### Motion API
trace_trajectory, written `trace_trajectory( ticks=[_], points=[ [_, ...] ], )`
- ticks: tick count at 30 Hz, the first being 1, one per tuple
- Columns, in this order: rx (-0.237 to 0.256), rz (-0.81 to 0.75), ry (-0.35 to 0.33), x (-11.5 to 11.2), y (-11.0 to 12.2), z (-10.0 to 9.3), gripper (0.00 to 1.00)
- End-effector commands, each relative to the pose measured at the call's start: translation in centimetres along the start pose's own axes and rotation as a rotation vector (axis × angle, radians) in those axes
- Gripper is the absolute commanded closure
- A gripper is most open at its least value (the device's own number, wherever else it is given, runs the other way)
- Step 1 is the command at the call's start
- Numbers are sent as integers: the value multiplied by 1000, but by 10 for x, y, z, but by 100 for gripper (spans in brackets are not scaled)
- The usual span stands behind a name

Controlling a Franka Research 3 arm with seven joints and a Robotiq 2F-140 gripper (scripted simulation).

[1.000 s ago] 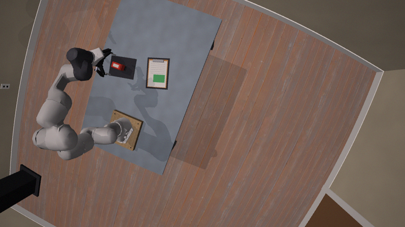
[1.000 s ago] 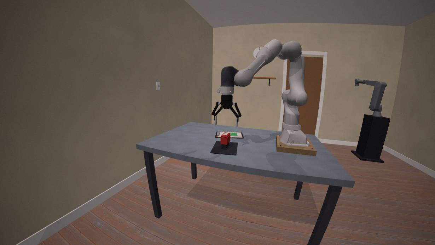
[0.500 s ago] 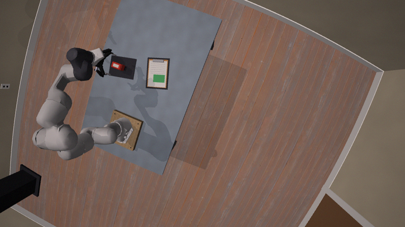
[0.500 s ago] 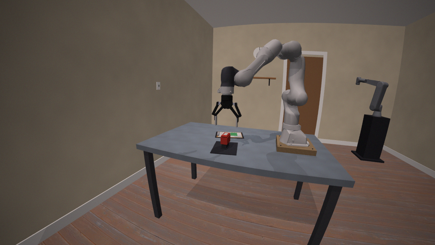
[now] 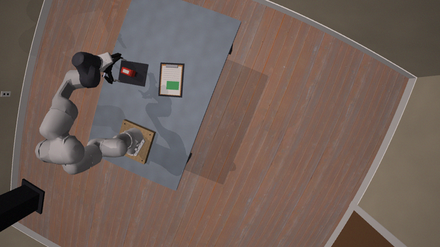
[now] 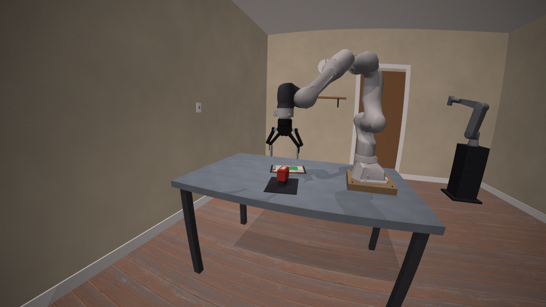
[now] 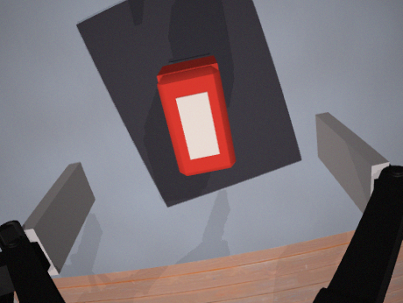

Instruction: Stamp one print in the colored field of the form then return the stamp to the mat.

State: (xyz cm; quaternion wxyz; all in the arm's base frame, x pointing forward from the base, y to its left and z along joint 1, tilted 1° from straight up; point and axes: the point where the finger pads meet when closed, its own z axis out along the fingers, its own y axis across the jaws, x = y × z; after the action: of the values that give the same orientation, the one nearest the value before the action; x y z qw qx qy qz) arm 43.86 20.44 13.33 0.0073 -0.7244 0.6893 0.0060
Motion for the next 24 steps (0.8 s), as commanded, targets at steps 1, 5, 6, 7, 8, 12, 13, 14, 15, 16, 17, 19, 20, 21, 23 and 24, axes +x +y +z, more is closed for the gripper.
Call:
trace_trajectory(
  ticks=[1,5,6,7,8,12,13,14,15,16,17,19,20,21,23,24],
  points=[
    [1,1,2,-1,0,-10,0],
    [1,1,2,-1,0,-45,0],
    [1,2,2,-1,0,-49,0],
    [1,2,2,-1,0,-49,0],
    [1,2,2,-1,0,-49,0],
    [1,63,1,15,-7,-49,0],
    [1,176,-1,45,-20,-49,0],
    [3,305,-3,72,-29,-50,0],
    [8,347,-5,86,-31,-50,0],
    [8,347,-5,86,-31,-50,0],
    [8,347,-5,86,-31,-50,0],
    [8,535,-8,152,-38,-50,0],
    [8,587,-9,171,-37,-50,0],
    [7,643,-9,191,-38,-49,0],
    [6,756,-9,233,-40,-49,0],
    [6,813,-8,255,-41,-49,0]
  ],
)
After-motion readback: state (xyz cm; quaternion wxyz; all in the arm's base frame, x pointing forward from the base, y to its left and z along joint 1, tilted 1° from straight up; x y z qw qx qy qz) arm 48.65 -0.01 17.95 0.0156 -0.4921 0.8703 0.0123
